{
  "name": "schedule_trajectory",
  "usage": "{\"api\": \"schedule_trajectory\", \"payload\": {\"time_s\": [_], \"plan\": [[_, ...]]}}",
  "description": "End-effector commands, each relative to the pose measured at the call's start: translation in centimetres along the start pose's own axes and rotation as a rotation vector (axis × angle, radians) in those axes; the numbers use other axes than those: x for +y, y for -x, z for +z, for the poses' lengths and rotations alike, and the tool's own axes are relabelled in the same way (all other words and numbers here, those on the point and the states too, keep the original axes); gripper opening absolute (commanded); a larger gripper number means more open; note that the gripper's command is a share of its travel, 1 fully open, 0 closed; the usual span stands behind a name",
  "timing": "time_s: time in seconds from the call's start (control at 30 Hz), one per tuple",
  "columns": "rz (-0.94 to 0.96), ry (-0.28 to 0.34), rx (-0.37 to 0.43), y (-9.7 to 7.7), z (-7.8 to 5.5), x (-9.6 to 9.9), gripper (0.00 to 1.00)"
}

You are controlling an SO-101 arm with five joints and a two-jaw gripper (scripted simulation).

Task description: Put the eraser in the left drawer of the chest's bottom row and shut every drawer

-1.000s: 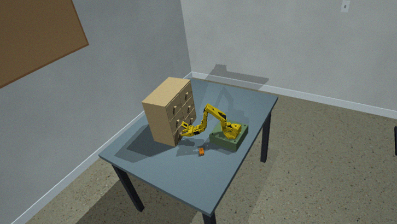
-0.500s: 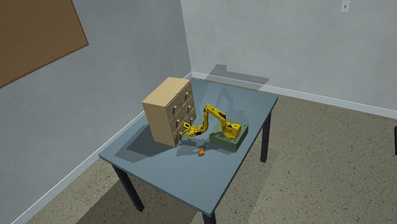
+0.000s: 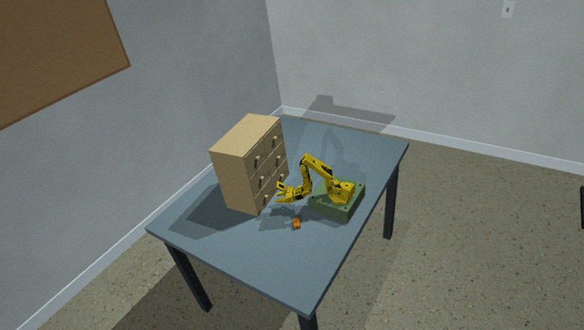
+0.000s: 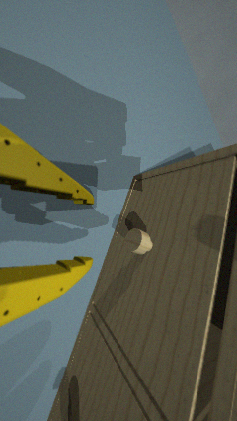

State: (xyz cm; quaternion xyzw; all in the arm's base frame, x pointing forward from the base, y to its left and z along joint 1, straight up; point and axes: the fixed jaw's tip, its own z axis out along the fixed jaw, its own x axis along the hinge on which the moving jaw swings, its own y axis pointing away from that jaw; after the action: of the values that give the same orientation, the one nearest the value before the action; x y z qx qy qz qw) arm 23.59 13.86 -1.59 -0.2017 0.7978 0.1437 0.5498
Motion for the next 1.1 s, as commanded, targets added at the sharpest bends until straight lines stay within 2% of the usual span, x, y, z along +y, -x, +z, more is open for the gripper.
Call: {"api": "schedule_trajectory", "payload": {"time_s": [0.0, 0.3, 0.63, 1.07], "plan": [[-0.017, 0.014, -0.015, 0.2, -0.6, 0.4, 0.21], [-0.017, 0.014, -0.015, 0.2, -0.6, 0.4, 0.21], [-0.021, 0.011, 0.07, 1.4, -0.3, 0.3, 0.21], [-0.025, 0.008, 0.163, 2.7, -0.8, 0.3, 0.21]]}}
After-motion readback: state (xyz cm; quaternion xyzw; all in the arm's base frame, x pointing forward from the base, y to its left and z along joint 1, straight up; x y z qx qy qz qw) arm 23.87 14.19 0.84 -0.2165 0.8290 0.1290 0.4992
